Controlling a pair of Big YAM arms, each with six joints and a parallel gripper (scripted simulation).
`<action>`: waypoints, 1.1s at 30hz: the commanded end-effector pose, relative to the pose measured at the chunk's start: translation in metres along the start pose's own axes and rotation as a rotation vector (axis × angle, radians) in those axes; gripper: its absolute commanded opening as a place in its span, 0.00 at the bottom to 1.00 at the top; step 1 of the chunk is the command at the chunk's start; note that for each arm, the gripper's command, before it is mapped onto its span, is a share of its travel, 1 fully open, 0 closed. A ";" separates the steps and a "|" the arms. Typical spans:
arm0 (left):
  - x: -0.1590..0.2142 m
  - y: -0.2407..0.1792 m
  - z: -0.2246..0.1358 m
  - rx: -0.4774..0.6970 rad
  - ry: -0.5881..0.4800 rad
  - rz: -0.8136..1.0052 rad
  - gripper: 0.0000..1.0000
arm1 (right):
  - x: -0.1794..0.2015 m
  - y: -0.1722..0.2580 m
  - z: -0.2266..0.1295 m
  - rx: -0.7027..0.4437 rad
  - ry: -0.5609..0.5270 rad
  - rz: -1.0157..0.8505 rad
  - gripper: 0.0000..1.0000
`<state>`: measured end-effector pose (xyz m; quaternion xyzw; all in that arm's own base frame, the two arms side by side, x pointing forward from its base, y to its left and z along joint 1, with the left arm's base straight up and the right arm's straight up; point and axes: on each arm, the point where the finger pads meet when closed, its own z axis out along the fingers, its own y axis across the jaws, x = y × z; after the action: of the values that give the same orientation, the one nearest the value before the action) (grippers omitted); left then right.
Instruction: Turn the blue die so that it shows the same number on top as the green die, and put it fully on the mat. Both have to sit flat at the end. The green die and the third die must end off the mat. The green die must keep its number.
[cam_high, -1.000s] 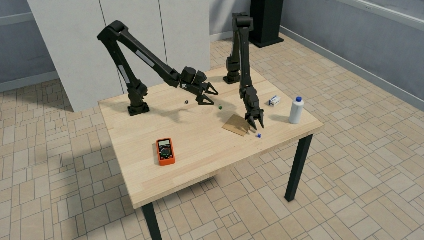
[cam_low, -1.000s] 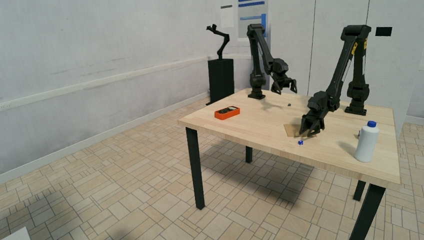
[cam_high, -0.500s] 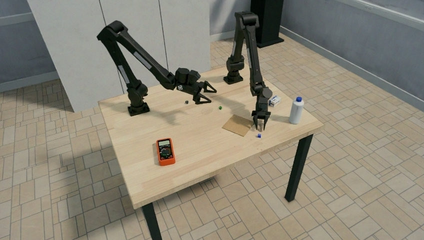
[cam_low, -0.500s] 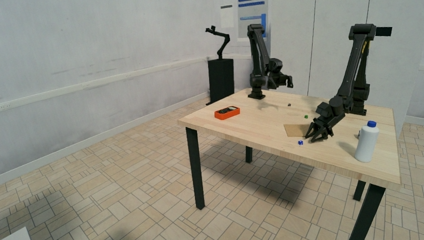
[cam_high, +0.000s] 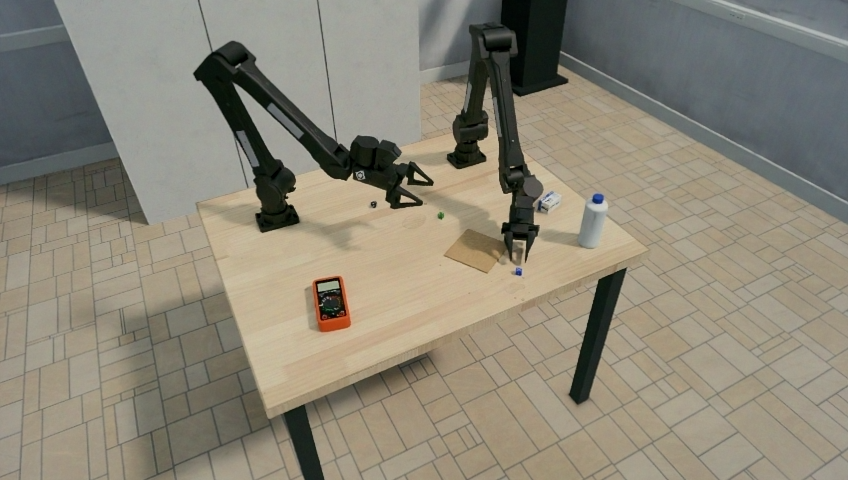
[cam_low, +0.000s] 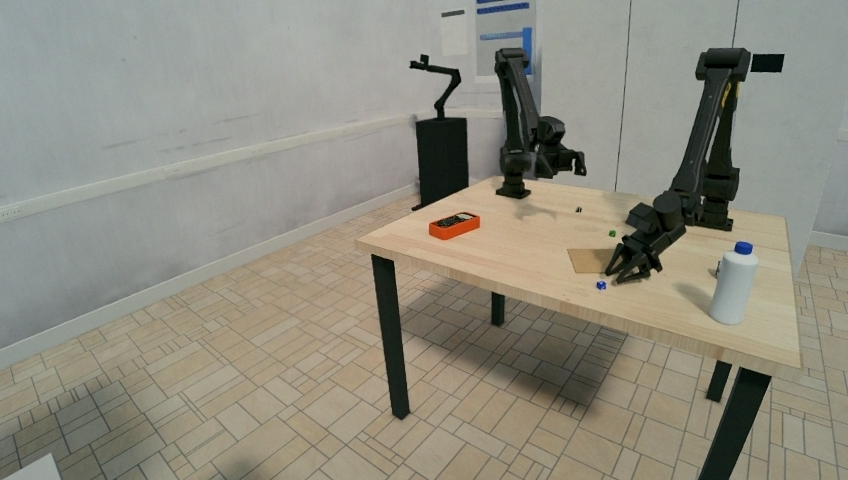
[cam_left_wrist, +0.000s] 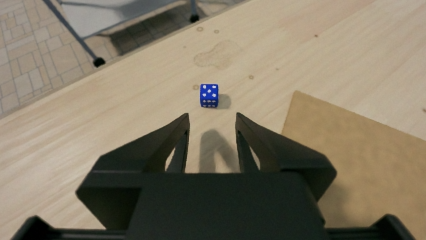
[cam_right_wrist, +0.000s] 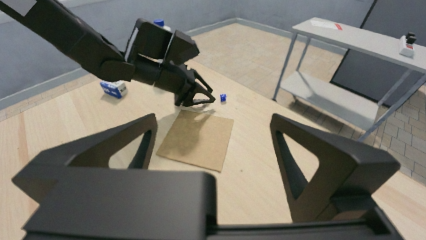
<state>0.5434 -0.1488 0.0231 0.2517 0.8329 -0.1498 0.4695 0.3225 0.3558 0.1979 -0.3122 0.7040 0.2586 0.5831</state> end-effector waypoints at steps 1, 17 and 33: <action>-0.025 0.000 0.016 0.005 -0.032 0.029 0.39 | -0.016 -0.001 0.004 0.002 -0.034 0.000 1.00; -0.032 0.000 0.037 0.001 -0.054 0.026 0.31 | -0.016 -0.001 0.004 0.002 -0.034 0.000 1.00; -0.027 0.002 0.030 -0.006 -0.049 0.020 0.23 | -0.016 -0.001 0.004 0.002 -0.034 0.000 1.00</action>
<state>0.5637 -0.1669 0.0107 0.2586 0.8315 -0.1490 0.4685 0.3225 0.3558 0.1979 -0.3122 0.7040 0.2586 0.5831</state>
